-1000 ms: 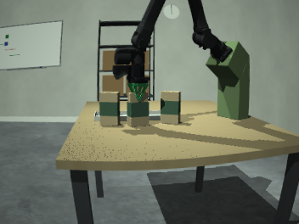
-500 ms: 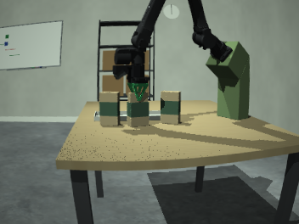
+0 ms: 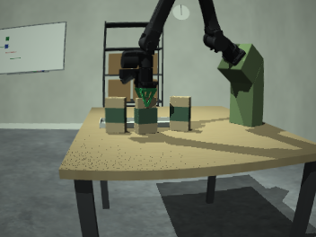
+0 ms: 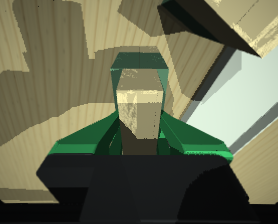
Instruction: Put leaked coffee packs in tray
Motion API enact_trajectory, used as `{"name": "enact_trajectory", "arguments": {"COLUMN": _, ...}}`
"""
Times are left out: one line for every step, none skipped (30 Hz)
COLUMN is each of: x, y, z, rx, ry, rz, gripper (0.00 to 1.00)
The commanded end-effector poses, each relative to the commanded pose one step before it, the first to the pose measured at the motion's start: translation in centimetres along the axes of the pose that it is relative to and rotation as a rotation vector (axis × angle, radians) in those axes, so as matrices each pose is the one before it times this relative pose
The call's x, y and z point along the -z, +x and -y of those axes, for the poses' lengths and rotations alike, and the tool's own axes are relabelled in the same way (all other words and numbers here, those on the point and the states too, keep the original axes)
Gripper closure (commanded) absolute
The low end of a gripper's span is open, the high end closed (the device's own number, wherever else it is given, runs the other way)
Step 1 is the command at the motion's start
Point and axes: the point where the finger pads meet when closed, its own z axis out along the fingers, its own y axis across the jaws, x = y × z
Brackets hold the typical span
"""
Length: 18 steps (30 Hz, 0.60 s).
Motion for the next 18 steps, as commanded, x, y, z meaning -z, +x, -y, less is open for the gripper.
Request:
{"name": "enact_trajectory", "arguments": {"x": -0.485, "y": -0.360, "z": -0.379, "rx": -0.00369, "ry": -0.00855, "rz": 0.00065, "gripper": 0.75}}
{"name": "enact_trajectory", "arguments": {"x": 0.000, "y": 0.000, "z": 0.000, "rx": 0.00000, "ry": 0.00000, "rz": 0.00000, "gripper": 0.75}}
{"name": "enact_trajectory", "arguments": {"x": 0.000, "y": 0.000, "z": 0.000, "rx": 0.00000, "ry": 0.00000, "rz": 0.00000, "gripper": 0.75}}
{"name": "enact_trajectory", "arguments": {"x": 0.000, "y": 0.000, "z": 0.000, "rx": 0.00000, "ry": 0.00000, "rz": 0.00000, "gripper": 0.75}}
{"name": "enact_trajectory", "arguments": {"x": 0.000, "y": 0.000, "z": 0.000, "rx": 0.00000, "ry": 0.00000, "rz": 0.00000, "gripper": 0.75}}
{"name": "enact_trajectory", "arguments": {"x": 0.000, "y": 0.000, "z": 0.000, "rx": 0.00000, "ry": 0.00000, "rz": 0.00000, "gripper": 0.75}}
{"name": "enact_trajectory", "arguments": {"x": 0.003, "y": 0.008, "z": 0.003, "rx": -0.00008, "ry": 0.00003, "rz": -0.00029, "gripper": 0.75}}
{"name": "enact_trajectory", "arguments": {"x": 0.017, "y": 0.055, "z": 0.017, "rx": -0.00051, "ry": 0.00019, "rz": -0.00192, "gripper": 0.75}}
{"name": "enact_trajectory", "arguments": {"x": 0.259, "y": -0.061, "z": 0.001, "rx": 0.00042, "ry": 0.00088, "rz": 0.00196, "gripper": 0.75}}
{"name": "enact_trajectory", "arguments": {"x": 0.472, "y": -0.111, "z": 0.000, "rx": 0.00082, "ry": 0.00160, "rz": 0.00374, "gripper": 0.75}}
{"name": "enact_trajectory", "arguments": {"x": 0.604, "y": -0.301, "z": 0.035, "rx": 0.00285, "ry": 0.00287, "rz": 0.01192, "gripper": 0.75}}
{"name": "enact_trajectory", "arguments": {"x": 0.157, "y": 0.099, "z": 0.183, "rx": -0.00046, "ry": 0.00284, "rz": -0.00109, "gripper": 0.75}}
{"name": "enact_trajectory", "arguments": {"x": 0.201, "y": 0.122, "z": 0.236, "rx": -0.00057, "ry": 0.00378, "rz": -0.00132, "gripper": 0.75}}
{"name": "enact_trajectory", "arguments": {"x": 0.223, "y": 0.129, "z": 0.163, "rx": 0.00141, "ry": 0.00303, "rz": -0.00170, "gripper": 0.75}}
{"name": "enact_trajectory", "arguments": {"x": 0.223, "y": 0.148, "z": -0.006, "rx": 0.00432, "ry": -0.00019, "rz": -0.00236, "gripper": 0.75}}
{"name": "enact_trajectory", "arguments": {"x": 0.000, "y": 0.000, "z": 0.000, "rx": 0.00000, "ry": 0.00000, "rz": 0.00000, "gripper": 0.75}}
{"name": "enact_trajectory", "arguments": {"x": 0.000, "y": 0.000, "z": 0.000, "rx": 0.00000, "ry": 0.00000, "rz": 0.00000, "gripper": 0.75}}
{"name": "enact_trajectory", "arguments": {"x": 0.258, "y": 0.135, "z": -0.005, "rx": -0.00012, "ry": -0.00011, "rz": -0.00219, "gripper": 0.75}}
